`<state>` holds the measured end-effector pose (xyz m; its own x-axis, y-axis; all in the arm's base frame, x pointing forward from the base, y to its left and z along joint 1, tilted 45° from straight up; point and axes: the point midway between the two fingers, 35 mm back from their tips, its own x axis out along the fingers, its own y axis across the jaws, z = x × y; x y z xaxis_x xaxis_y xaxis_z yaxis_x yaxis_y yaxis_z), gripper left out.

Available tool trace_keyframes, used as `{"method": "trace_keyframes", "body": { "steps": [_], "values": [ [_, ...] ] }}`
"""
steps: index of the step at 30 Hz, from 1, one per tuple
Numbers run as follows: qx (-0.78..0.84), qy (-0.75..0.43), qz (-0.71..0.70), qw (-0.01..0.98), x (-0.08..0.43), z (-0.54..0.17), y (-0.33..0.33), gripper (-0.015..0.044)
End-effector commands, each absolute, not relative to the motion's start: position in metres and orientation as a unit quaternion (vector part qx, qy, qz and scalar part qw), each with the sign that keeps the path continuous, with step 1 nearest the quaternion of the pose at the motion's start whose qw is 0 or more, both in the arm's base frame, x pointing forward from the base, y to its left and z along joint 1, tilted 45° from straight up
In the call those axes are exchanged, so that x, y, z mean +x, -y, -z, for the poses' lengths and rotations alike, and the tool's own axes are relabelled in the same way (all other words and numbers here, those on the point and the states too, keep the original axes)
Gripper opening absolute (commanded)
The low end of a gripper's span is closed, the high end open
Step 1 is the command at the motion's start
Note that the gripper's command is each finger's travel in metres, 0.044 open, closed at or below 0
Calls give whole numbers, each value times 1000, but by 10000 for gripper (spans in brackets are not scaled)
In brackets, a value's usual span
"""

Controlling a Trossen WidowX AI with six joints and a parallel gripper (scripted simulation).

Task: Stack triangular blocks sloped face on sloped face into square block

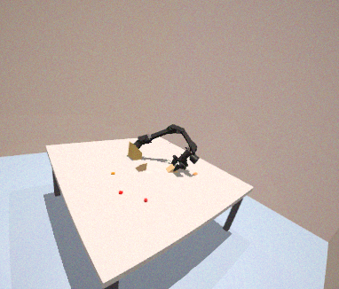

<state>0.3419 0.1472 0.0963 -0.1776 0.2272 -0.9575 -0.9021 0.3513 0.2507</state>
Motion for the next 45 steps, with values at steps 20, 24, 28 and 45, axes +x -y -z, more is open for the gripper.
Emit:
{"method": "trace_keyframes", "body": {
  "steps": [20, 24, 28, 45],
  "values": [
    [-286, -586, -487, 581, 341, -135, -108, 0],
    [-286, -585, -485, 583, 338, -148, -94, 0],
    [-286, -585, -484, 585, 335, -161, -81, 0],
    [-187, -598, -429, 651, 335, -160, -76, 0]
  ]
}}
